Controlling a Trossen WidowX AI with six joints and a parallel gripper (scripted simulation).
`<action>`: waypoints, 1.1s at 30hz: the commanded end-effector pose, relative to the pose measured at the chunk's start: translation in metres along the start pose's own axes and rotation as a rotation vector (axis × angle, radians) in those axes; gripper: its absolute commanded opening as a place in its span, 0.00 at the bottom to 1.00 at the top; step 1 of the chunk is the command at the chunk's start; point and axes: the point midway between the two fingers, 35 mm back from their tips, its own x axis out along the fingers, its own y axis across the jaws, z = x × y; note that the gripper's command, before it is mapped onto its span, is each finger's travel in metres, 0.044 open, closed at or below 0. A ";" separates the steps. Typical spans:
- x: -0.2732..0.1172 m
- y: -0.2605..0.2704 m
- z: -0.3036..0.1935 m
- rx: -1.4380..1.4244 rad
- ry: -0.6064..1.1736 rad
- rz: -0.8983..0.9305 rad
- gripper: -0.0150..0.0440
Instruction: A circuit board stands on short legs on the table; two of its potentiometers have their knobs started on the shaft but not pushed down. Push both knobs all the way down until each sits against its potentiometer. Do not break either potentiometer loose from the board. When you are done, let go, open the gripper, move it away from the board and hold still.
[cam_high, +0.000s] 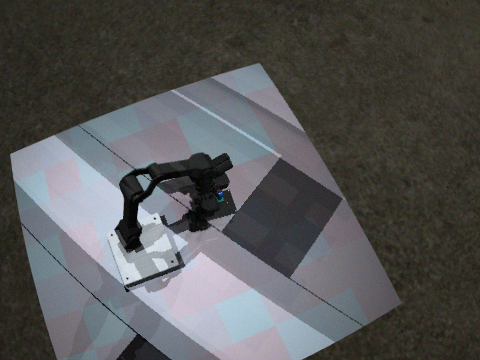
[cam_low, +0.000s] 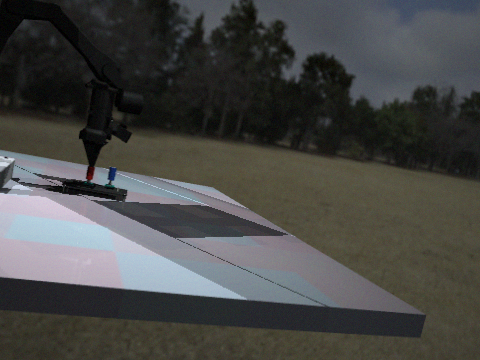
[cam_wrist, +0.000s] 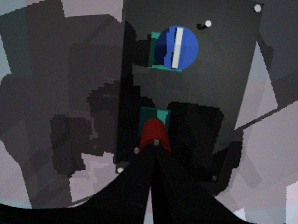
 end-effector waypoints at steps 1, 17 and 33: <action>0.014 -0.001 0.001 -0.001 0.015 -0.009 0.25; 0.015 -0.001 0.001 -0.001 0.015 -0.009 0.25; -0.001 0.000 0.002 -0.001 0.015 -0.009 0.25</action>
